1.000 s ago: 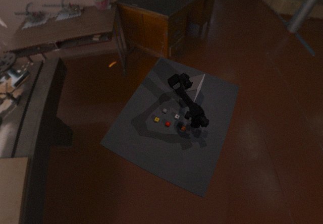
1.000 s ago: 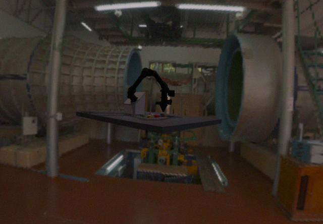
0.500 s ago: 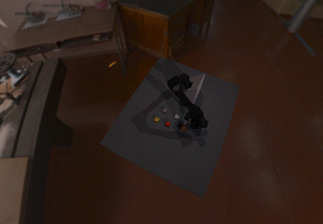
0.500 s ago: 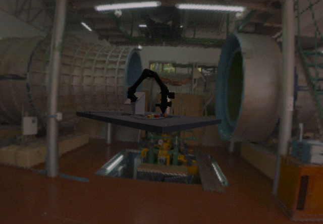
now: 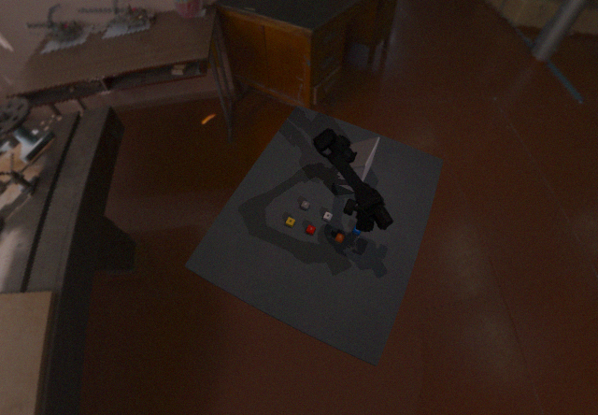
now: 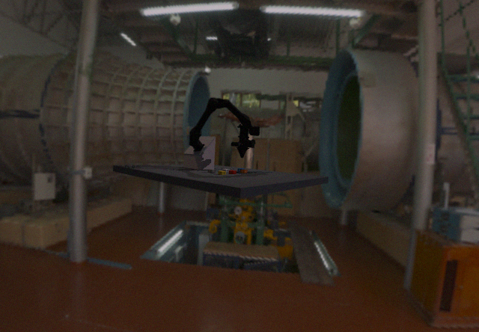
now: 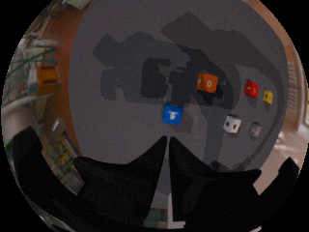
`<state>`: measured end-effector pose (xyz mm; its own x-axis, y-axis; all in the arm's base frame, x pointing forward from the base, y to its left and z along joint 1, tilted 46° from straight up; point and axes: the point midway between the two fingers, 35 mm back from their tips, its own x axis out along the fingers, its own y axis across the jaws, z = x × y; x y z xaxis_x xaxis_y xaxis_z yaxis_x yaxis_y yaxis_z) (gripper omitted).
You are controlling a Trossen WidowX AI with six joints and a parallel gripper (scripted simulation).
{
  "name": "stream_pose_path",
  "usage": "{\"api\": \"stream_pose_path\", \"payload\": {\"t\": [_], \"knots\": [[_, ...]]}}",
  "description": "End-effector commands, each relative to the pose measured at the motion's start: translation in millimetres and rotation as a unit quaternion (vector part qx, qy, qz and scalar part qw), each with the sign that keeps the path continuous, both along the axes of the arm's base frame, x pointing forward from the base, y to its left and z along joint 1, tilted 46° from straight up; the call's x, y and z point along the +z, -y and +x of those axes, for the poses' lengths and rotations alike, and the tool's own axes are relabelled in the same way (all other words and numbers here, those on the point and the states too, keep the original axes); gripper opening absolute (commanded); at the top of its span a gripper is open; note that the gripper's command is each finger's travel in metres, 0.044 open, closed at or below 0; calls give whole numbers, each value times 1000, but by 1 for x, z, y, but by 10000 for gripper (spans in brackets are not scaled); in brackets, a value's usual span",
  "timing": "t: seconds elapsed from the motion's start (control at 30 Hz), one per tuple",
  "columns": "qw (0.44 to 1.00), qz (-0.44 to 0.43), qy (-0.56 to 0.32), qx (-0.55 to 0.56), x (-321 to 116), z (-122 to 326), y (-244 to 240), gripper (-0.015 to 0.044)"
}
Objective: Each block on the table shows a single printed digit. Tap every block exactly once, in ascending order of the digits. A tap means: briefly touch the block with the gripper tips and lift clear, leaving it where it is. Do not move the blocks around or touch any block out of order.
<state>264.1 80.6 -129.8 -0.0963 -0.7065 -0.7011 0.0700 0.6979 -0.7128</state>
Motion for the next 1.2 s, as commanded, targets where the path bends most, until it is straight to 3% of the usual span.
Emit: {"api": "stream_pose_path", "payload": {"t": [0.0, 0.2, 0.53, 0.87, 1.03, 1.17], "knots": [[1000, 7, 11, 2, 23, 5, -24, 20], [1000, 9, 15, 0, 31, 8, -19, 20], [999, 17, 32, -5, 134, 23, 71, 20], [1000, 1, 10, 2, 209, -18, 162, 20], [1000, 0, 8, 2, 211, -22, 169, 20], [1000, 1, 8, 2, 172, -24, 208, 20]]}}
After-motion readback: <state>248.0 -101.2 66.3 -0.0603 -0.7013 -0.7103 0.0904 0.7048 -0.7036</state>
